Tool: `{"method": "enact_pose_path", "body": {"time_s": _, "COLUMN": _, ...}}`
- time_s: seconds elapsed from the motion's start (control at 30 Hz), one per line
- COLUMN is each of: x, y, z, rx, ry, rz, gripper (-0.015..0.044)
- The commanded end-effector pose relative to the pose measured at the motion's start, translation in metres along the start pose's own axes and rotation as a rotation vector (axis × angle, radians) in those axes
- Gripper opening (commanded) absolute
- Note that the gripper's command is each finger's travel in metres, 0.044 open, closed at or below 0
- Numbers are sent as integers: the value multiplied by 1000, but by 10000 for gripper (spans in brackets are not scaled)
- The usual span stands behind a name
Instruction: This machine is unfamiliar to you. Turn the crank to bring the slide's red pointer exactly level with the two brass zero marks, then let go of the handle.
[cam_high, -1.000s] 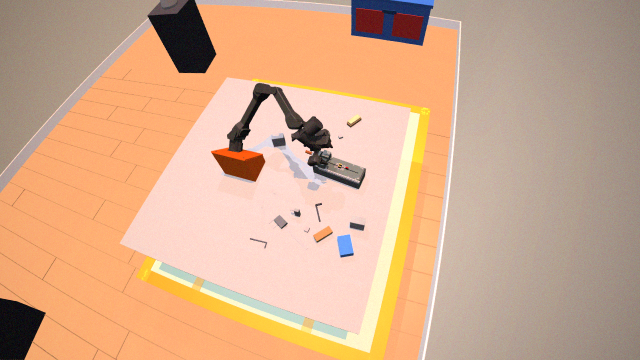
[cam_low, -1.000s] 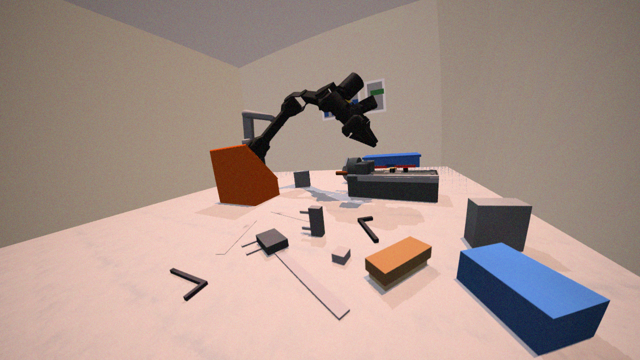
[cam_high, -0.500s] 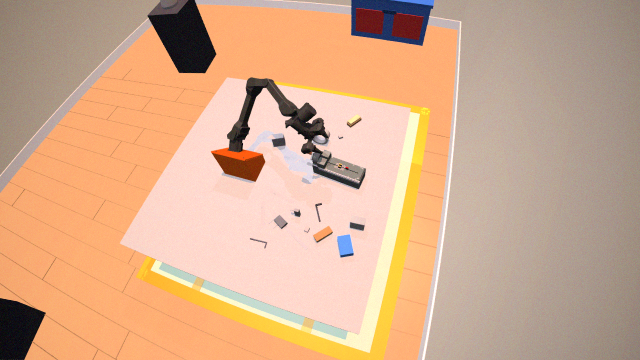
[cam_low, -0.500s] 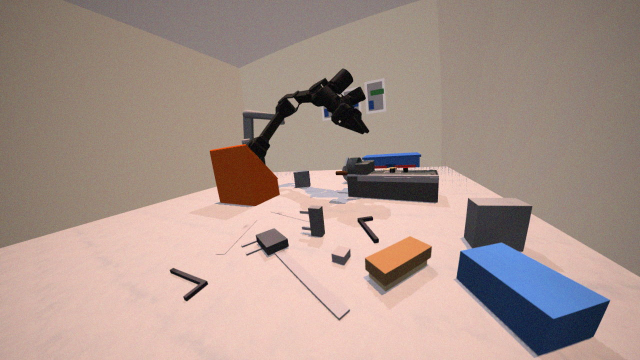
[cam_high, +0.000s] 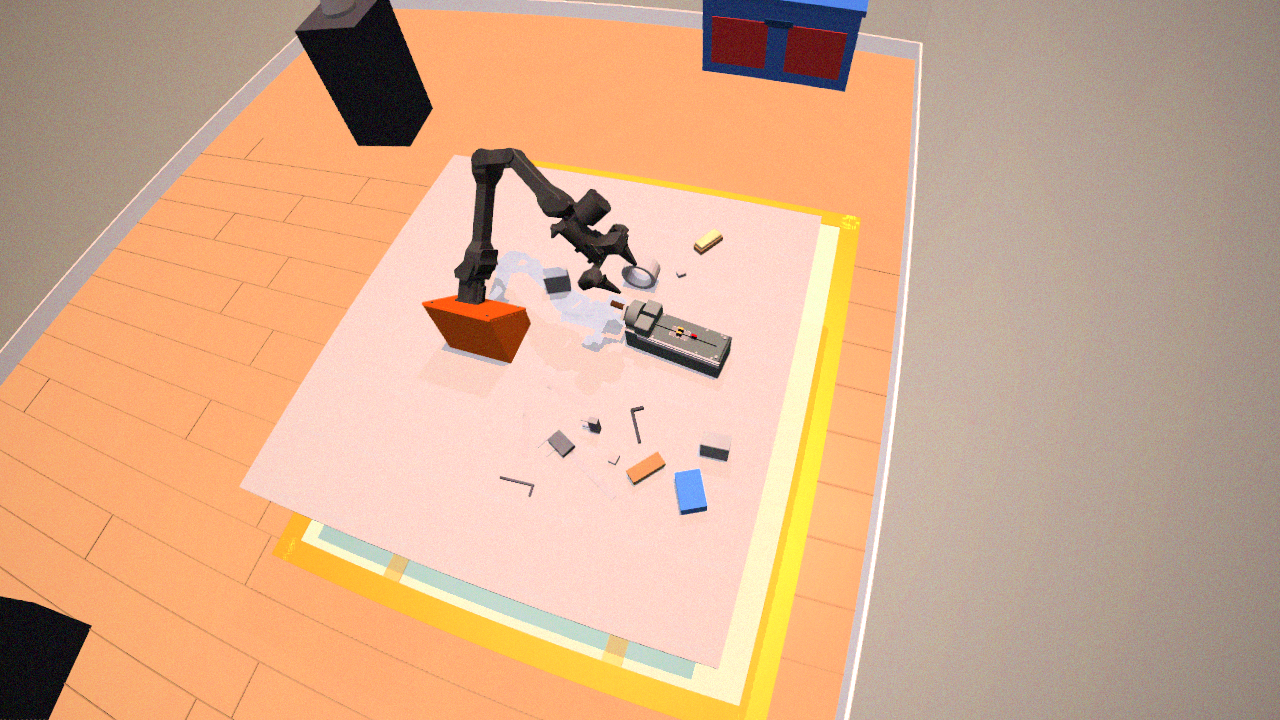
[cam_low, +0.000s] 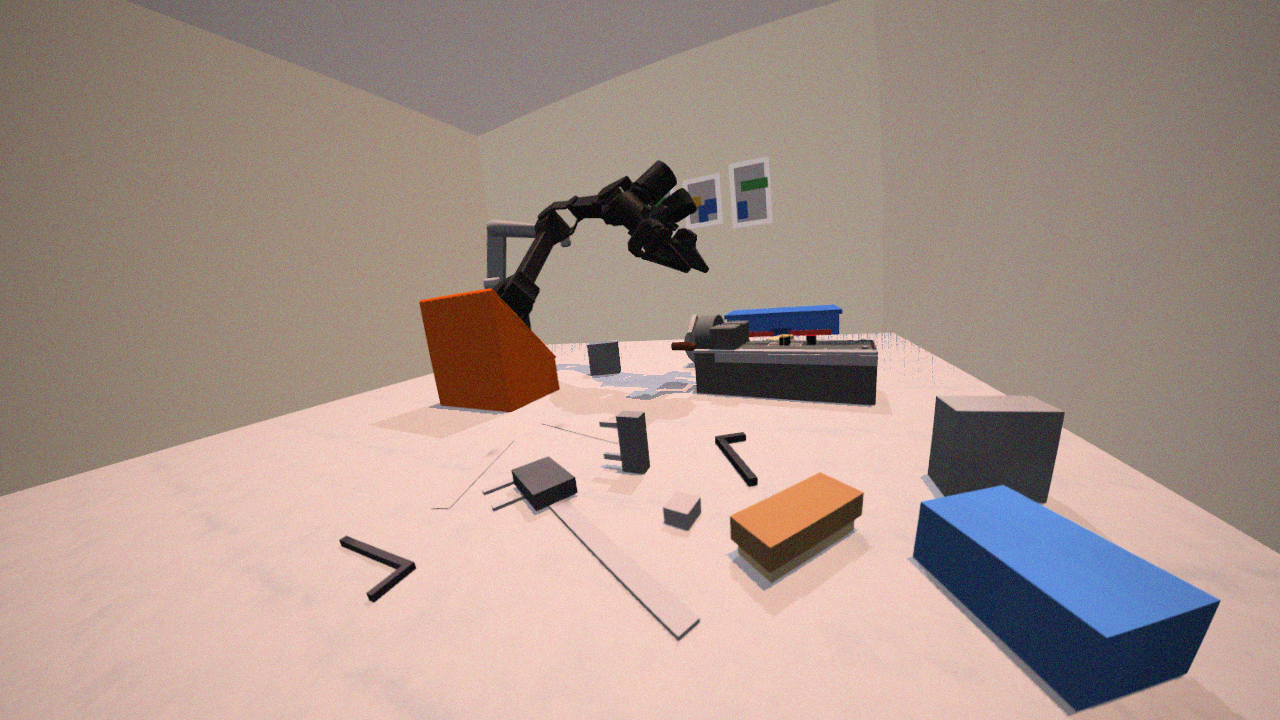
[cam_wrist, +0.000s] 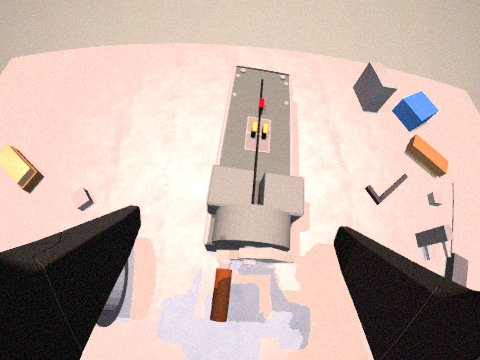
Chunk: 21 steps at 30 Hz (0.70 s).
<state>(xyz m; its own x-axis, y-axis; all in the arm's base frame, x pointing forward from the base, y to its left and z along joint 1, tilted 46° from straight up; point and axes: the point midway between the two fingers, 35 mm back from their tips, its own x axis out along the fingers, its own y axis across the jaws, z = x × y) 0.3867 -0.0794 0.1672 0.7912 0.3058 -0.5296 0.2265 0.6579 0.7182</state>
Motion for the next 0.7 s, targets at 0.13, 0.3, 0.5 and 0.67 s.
{"method": "enact_pose_path", "body": {"time_s": 0.13, "x": -11, "y": 2, "z": -20, "rx": 20, "ry": 0, "rz": -25, "gripper": 440}}
{"method": "enact_pose_path", "body": {"time_s": 0.3, "x": 1, "y": 2, "z": -28, "rx": 19, "ry": 1, "rz": -27, "gripper": 440}}
{"method": "enact_pose_path", "body": {"time_s": 0.5, "x": 26, "y": 1, "z": -50, "rx": 18, "ry": 2, "rz": -28, "gripper": 440}}
{"method": "enact_pose_path", "body": {"time_s": 0.67, "x": 44, "y": 2, "z": -71, "rx": 20, "ry": 1, "rz": -25, "gripper": 440}}
